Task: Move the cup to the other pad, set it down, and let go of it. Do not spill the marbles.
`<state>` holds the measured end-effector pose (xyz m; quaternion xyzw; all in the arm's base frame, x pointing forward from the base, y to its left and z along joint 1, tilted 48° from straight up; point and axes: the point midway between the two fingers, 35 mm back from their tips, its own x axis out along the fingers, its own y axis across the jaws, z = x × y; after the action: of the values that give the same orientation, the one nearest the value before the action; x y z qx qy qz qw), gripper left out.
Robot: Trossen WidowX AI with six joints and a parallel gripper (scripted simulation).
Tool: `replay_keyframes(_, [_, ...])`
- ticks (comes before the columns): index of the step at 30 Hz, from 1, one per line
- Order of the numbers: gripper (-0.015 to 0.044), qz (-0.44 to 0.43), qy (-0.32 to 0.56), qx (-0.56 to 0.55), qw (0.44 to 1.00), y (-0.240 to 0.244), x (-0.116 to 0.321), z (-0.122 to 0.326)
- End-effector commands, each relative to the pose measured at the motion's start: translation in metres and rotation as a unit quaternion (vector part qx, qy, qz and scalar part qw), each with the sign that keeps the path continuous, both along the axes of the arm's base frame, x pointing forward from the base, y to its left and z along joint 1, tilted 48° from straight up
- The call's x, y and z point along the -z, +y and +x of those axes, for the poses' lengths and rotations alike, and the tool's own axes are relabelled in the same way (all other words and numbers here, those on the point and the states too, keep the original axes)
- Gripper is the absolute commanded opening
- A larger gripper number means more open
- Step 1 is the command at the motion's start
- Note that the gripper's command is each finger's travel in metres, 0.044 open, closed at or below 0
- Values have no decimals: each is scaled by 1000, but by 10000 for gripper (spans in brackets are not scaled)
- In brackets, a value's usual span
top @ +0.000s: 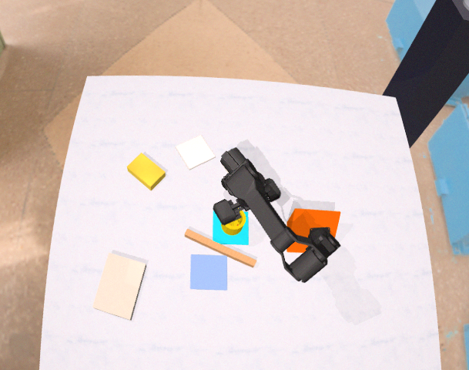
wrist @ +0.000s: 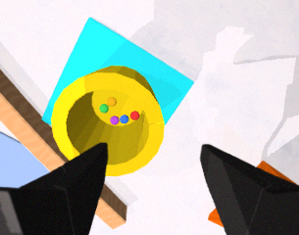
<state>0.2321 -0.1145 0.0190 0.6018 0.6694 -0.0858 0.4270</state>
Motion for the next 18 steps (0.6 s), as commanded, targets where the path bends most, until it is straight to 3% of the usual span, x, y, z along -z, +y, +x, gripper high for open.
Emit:
replay_keyframes(1, [356,0,1,0,1000,0,0,0])
replay_keyframes(4, [435,0,0,0,1000,-2,-2,0])
replay_keyframes(18, [440,-4,-3,-1,1000,-35,-32,-3])
